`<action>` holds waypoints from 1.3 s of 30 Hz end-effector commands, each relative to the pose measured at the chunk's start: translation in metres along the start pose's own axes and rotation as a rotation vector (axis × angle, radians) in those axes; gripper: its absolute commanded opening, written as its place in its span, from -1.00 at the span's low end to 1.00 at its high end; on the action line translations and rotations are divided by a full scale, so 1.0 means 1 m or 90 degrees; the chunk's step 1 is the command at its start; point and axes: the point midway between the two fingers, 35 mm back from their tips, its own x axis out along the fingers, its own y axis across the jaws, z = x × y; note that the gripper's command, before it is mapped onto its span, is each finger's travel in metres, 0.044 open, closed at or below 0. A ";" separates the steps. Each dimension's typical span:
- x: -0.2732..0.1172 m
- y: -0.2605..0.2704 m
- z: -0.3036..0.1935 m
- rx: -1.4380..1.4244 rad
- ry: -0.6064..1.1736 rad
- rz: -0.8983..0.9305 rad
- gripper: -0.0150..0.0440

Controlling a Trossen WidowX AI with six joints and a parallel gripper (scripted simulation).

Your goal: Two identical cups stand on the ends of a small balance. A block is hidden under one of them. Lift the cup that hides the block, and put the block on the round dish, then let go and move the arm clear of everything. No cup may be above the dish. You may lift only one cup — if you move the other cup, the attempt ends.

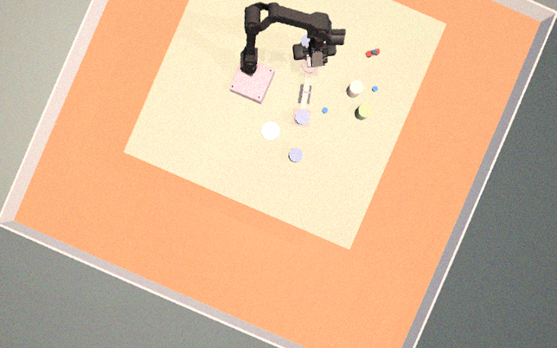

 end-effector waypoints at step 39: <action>0.048 0.000 0.002 -0.005 -0.002 0.001 -0.10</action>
